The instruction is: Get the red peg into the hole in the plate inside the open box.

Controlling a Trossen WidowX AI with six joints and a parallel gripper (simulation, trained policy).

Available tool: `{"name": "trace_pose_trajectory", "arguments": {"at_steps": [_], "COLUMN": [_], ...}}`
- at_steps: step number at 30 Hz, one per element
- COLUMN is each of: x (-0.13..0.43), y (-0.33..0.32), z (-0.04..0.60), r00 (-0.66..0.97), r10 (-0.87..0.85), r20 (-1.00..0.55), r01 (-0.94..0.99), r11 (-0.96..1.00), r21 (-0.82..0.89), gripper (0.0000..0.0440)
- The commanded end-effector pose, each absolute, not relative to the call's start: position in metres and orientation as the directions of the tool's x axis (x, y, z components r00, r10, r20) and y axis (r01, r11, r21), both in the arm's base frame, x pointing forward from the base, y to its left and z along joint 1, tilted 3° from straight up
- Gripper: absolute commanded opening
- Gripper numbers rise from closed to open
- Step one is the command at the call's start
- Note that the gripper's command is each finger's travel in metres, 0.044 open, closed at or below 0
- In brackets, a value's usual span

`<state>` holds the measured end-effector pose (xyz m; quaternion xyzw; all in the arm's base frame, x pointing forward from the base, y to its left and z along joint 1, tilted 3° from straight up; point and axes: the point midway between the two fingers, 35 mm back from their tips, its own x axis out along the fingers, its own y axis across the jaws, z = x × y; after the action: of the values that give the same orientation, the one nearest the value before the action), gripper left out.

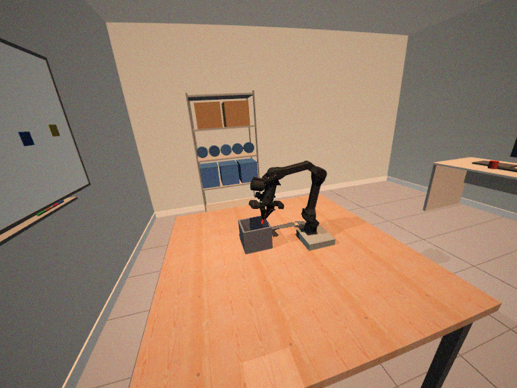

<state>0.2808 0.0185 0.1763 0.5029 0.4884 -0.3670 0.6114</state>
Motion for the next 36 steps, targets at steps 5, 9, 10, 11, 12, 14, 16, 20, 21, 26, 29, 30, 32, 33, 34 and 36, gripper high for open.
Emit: {"name": "trace_pose_trajectory", "arguments": {"at_steps": [5,9,10,11,12,14,16,20,21,26,29,30,32,33,34,36], "x": [0.291,0.296,0.297,0.298,0.299,0.301,0.303,0.307,0.308,0.314,0.317,0.319,0.321,0.322,0.323,0.324], "y": [0.003,-0.005,-0.007,-0.009,-0.011,-0.014,-0.017,-0.021,-0.022,-0.023,-0.024,-0.025,-0.026,-0.026,-0.026,-0.026], "z": [0.169,0.162,0.16,0.157,0.155,0.149,0.144,0.132,0.129,0.115,0.108,0.106,0.101,0.098,0.095,0.09], "r00": [0.222,0.207,0.203,0.198,0.193,0.183,0.174,0.158,0.155,0.143,0.139,0.139,0.138,0.136,0.133,0.129], "r10": [0.037,0.036,0.035,0.034,0.034,0.035,0.036,0.044,0.048,0.064,0.072,0.074,0.077,0.078,0.08,0.083], "r20": [-0.974,-0.978,-0.979,-0.98,-0.981,-0.982,-0.984,-0.986,-0.987,-0.988,-0.988,-0.988,-0.988,-0.988,-0.988,-0.988], "r01": [0.948,0.951,0.952,0.953,0.954,0.956,0.957,0.958,0.959,0.958,0.957,0.956,0.954,0.954,0.953,0.951], "r11": [0.224,0.226,0.225,0.225,0.225,0.226,0.228,0.233,0.234,0.242,0.248,0.251,0.256,0.26,0.264,0.273], "r21": [0.225,0.21,0.206,0.201,0.196,0.186,0.178,0.164,0.162,0.154,0.153,0.153,0.153,0.152,0.15,0.147], "gripper": [0.0,0.0,0.0,0.0,0.0,0.0,0.0,0.0,0.0,0.0002,0.0,0.0,0.0,0.0,0.0,0.0]}}
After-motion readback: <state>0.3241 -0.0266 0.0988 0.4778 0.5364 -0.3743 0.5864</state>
